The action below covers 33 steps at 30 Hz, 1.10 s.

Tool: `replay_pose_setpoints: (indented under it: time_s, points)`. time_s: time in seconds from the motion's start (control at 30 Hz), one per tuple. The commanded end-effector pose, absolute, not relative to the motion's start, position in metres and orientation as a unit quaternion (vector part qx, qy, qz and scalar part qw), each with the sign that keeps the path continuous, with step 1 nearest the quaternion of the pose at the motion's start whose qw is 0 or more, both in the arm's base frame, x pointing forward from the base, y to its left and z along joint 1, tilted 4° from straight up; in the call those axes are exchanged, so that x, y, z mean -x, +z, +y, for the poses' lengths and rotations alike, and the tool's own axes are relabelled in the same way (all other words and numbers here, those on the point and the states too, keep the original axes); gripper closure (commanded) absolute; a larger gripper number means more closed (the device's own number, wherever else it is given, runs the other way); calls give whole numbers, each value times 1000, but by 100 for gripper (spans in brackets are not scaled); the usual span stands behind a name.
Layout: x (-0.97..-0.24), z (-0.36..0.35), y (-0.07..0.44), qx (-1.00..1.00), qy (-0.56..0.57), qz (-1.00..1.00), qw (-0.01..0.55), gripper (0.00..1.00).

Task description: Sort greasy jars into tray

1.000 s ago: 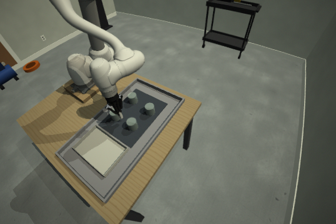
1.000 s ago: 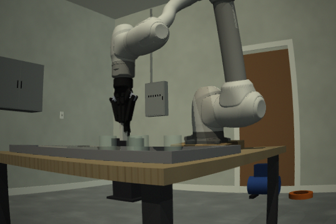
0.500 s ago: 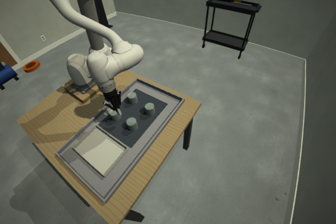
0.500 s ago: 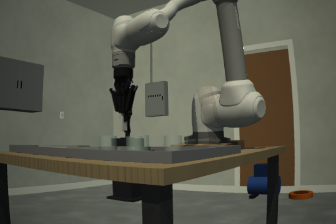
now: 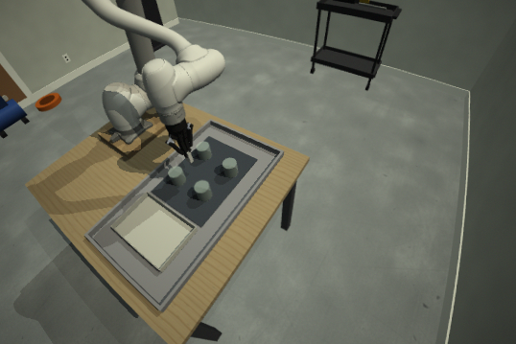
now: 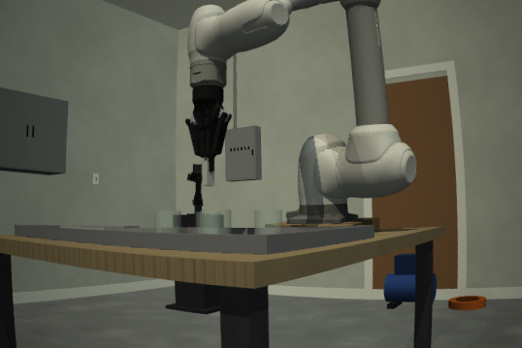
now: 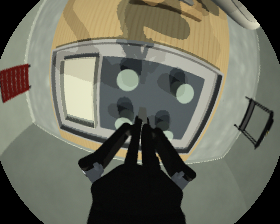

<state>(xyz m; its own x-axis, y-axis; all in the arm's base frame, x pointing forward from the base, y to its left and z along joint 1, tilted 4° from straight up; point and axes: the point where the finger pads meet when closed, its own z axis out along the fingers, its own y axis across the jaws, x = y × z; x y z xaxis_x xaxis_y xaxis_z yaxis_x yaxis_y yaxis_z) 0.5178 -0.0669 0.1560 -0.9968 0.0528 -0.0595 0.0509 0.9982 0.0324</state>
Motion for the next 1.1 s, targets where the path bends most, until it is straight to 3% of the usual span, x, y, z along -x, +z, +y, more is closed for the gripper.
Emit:
replay_pose_setpoints:
  time_s: [0.0, 0.47, 1.07]
  points:
    - [-520, -38, 157, -26, 15, 999, 30, 100]
    - [-527, 59, 160, -26, 15, 999, 30, 100]
    - [-532, 61, 89, -26, 15, 999, 30, 100]
